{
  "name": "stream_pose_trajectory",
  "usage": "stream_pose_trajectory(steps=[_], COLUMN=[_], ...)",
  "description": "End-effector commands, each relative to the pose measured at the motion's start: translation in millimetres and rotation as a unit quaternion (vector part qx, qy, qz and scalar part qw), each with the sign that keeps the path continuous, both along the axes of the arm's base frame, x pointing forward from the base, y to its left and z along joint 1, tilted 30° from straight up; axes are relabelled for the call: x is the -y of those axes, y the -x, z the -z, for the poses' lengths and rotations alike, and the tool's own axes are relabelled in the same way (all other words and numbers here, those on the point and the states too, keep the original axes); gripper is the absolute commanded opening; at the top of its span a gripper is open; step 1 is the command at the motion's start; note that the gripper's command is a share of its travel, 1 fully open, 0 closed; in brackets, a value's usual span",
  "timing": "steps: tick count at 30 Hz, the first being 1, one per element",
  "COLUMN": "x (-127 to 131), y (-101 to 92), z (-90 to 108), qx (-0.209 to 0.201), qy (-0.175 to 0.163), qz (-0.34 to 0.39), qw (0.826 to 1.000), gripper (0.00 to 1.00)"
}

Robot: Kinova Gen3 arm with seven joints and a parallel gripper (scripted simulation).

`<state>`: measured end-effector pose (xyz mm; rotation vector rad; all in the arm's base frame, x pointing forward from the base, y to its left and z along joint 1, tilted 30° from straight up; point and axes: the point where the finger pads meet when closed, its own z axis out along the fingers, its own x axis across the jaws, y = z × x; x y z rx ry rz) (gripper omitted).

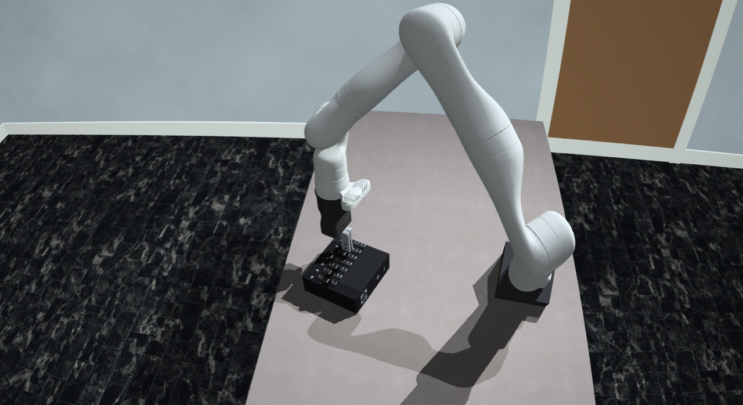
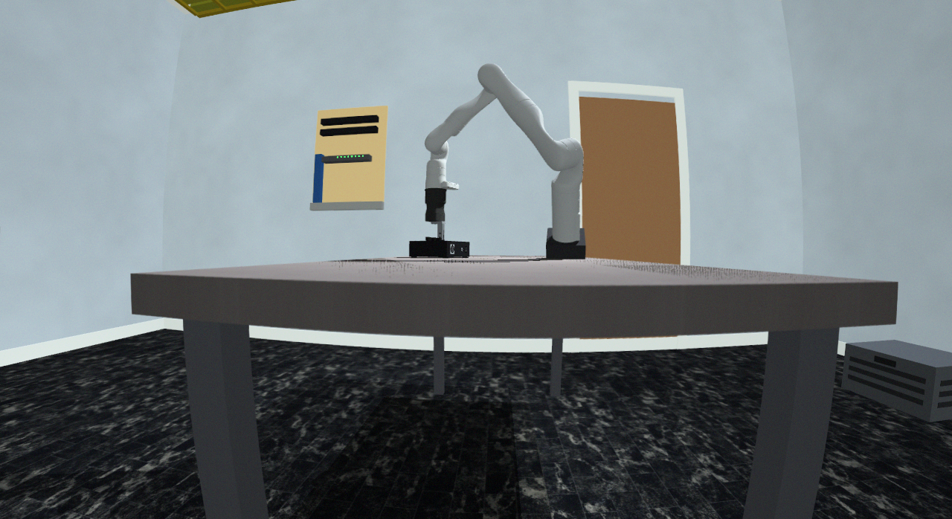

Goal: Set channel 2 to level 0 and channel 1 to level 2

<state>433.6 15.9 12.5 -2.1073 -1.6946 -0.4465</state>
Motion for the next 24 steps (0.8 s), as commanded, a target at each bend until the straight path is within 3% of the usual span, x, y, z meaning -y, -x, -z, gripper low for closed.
stream_pose_trajectory(steps=[1,24], x=[0.5,3.8], y=[0.0,5.1], z=[-0.6,-8.5], qx=[0.001,0.001], qy=[0.000,0.000], qz=[0.001,0.001], qw=[1.000,1.000], gripper=[0.00,0.00])
